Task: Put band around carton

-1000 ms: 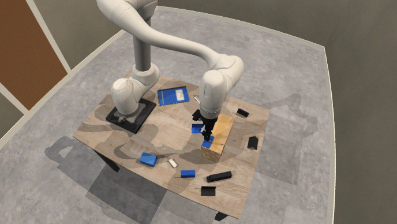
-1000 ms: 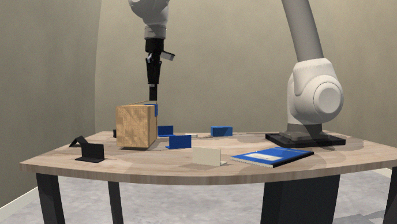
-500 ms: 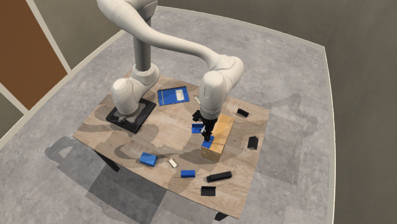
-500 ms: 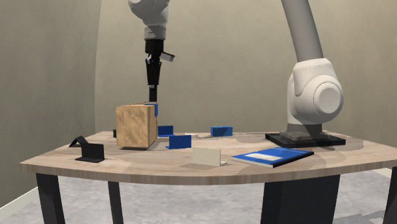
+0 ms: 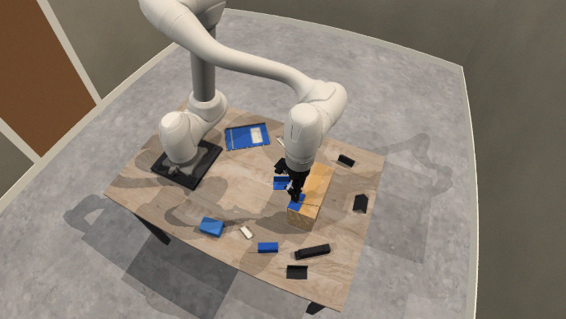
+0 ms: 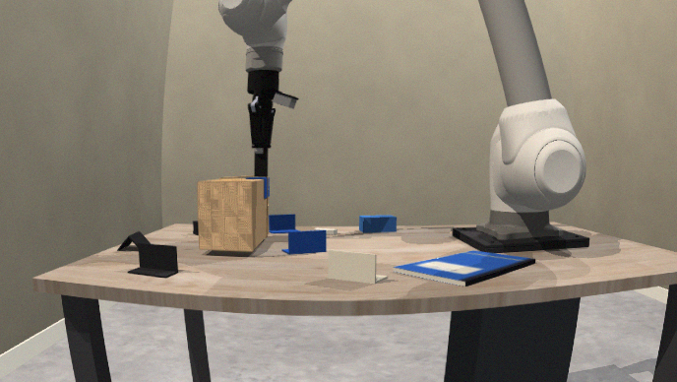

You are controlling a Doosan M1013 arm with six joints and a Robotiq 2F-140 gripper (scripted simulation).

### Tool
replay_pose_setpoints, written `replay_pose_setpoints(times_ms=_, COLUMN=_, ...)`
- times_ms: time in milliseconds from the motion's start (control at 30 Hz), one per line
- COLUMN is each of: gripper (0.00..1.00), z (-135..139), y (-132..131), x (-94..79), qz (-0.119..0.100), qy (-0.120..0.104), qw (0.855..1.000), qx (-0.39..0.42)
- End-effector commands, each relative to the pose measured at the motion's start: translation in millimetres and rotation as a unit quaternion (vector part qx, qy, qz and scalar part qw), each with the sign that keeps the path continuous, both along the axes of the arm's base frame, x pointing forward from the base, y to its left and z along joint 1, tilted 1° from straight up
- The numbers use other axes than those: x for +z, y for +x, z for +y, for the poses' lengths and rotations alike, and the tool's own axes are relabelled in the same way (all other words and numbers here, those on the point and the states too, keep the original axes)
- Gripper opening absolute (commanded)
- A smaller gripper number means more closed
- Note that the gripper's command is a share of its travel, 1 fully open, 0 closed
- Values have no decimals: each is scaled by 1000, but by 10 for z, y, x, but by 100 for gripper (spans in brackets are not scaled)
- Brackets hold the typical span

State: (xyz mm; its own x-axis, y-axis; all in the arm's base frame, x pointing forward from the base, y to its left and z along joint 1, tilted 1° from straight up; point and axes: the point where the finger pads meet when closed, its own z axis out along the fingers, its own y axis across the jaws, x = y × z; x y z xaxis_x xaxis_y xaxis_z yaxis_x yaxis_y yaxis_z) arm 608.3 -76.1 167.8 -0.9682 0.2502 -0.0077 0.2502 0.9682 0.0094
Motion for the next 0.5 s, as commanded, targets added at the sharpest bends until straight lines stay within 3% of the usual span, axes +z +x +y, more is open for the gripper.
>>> replay_pose_setpoints(times_ms=0, gripper=10, z=0, y=3, x=6, qz=-1, qy=0, qw=1000, qx=0)
replay_pose_setpoints(times_ms=133, gripper=10, z=0, y=3, x=6, qz=-1, qy=0, qw=1000, qx=0)
replay_pose_setpoints(times_ms=167, gripper=18, z=0, y=3, x=6, qz=-1, qy=0, qw=1000, qx=0)
replay_pose_setpoints(times_ms=467, gripper=18, z=0, y=3, x=6, qz=-1, qy=0, qw=1000, qx=0)
